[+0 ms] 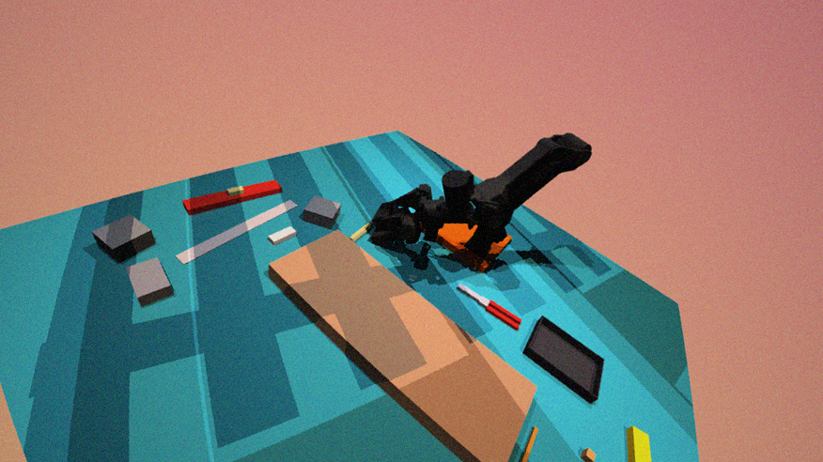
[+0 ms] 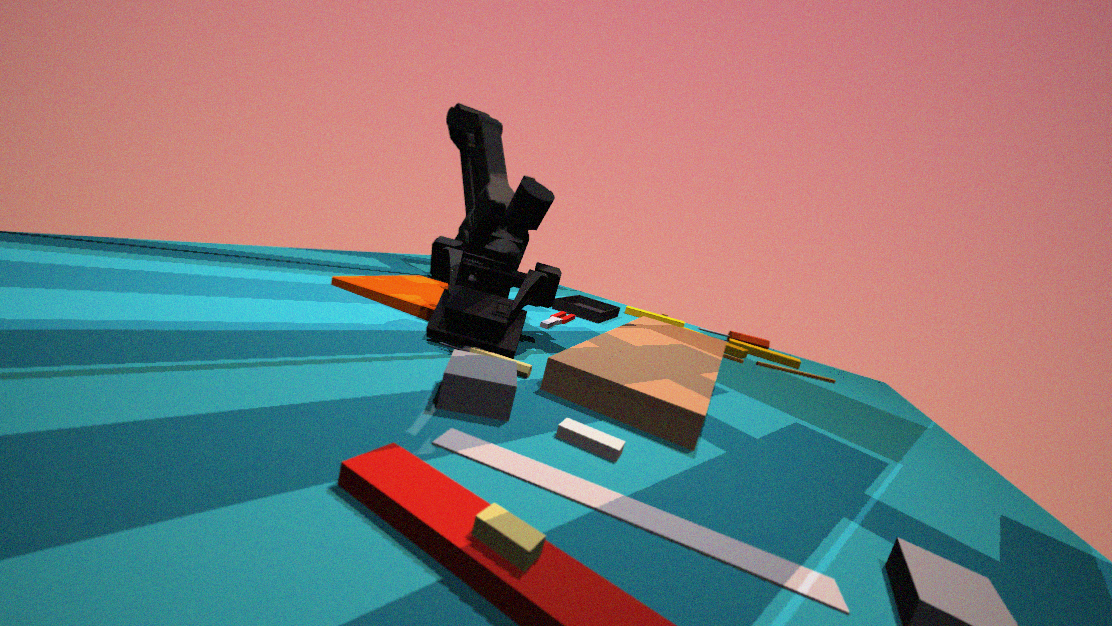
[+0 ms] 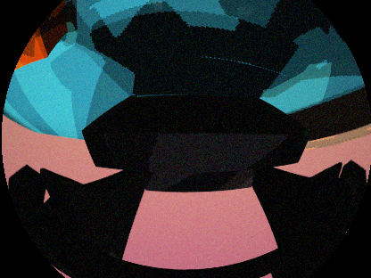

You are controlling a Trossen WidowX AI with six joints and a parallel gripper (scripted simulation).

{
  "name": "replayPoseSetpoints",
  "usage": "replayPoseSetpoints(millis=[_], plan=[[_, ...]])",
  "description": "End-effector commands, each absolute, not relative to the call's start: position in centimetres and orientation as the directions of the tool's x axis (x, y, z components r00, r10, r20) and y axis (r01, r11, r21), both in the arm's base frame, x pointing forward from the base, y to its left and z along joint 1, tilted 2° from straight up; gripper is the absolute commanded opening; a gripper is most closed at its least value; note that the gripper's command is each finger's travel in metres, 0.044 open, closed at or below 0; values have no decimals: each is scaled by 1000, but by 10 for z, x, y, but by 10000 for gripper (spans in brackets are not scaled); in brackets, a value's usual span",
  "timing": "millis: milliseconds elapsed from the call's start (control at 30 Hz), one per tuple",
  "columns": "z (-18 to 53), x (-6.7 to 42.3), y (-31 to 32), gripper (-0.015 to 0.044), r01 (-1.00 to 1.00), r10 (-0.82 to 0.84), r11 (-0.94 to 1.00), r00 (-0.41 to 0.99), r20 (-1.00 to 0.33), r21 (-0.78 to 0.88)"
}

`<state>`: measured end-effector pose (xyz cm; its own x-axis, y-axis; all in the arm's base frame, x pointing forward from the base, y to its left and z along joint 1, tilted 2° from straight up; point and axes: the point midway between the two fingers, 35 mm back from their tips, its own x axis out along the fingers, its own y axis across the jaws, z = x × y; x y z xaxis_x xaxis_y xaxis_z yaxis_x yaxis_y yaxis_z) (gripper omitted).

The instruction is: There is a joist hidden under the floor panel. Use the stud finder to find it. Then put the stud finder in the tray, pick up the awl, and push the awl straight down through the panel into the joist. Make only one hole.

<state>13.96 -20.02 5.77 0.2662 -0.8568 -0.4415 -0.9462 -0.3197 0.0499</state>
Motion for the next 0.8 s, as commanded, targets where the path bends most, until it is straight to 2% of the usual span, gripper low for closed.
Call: replayPoseSetpoints(millis=[0,767], plan=[[57,140,-200,378,-947,-857,-317,264,-442,48],[53,140,-194,378,-947,-856,-317,264,-444,47]])
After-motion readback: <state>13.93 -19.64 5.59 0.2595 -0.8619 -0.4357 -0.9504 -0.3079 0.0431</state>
